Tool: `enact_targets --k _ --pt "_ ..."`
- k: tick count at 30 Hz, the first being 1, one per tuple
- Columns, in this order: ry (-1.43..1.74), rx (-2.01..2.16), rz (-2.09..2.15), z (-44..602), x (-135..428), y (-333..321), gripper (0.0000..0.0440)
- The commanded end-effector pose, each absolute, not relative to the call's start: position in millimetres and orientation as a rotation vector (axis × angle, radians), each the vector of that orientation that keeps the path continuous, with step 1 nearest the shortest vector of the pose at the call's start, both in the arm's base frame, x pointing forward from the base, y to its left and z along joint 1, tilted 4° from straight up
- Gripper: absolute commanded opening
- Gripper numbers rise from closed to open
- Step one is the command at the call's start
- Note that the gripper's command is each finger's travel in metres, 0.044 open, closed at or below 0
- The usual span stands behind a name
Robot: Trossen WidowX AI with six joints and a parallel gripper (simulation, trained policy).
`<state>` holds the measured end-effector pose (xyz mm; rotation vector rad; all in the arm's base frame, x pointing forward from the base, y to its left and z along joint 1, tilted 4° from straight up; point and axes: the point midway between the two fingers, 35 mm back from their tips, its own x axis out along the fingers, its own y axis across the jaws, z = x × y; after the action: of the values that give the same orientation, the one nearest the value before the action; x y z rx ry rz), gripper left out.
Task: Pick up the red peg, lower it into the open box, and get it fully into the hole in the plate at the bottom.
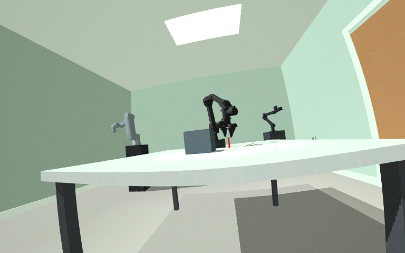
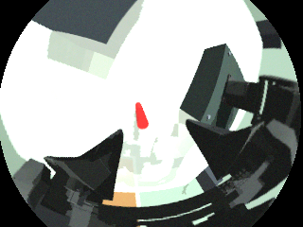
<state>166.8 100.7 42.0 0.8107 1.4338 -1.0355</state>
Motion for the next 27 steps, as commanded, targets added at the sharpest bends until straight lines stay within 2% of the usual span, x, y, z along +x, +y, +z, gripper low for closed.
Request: enact_targets --k 1,8,11,27 --pt "1.428 0.828 -1.063 30.6 163.9 96.9 0.0412" --pt "1.395 0.871 -1.098 10.0 163.0 91.5 0.0410" --pt "1.384 0.886 -1.107 3.5 164.1 90.9 0.0390" --pt "1.412 0.892 -1.048 -15.9 175.7 99.7 0.0041"
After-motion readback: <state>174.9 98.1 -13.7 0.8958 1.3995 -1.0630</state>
